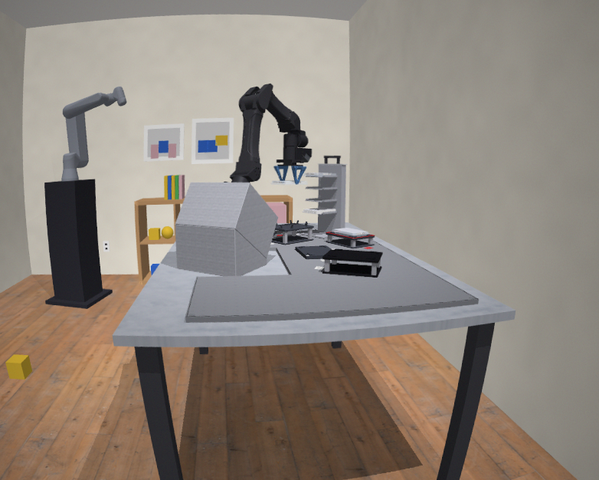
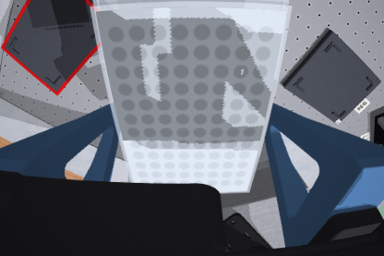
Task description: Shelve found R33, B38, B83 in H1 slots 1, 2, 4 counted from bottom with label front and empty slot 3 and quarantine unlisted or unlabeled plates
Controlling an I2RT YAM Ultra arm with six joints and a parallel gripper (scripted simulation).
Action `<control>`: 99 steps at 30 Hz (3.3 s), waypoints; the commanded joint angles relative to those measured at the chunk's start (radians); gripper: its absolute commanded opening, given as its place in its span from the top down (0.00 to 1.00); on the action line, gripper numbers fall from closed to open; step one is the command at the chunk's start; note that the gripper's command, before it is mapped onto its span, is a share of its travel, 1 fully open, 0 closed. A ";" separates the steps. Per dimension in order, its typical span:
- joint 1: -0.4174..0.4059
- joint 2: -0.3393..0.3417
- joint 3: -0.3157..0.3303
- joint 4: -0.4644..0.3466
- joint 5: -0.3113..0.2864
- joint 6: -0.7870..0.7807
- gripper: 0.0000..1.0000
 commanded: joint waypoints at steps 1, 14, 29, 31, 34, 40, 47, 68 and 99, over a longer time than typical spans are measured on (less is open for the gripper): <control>-0.006 0.017 -0.027 0.034 0.015 0.014 0.14; 0.018 0.069 -0.104 0.163 0.021 0.023 0.14; 0.030 0.132 -0.173 0.298 0.027 0.032 0.14; 0.031 0.144 -0.183 0.318 0.028 0.033 0.14; 0.022 0.113 -0.152 0.328 0.028 0.032 0.14; 0.035 0.180 -0.217 0.389 0.030 0.037 0.14; 0.030 0.156 -0.182 0.410 0.031 0.036 0.14; 0.030 0.151 -0.206 0.406 0.031 0.037 0.14; 0.042 0.215 -0.266 0.485 0.034 0.041 0.14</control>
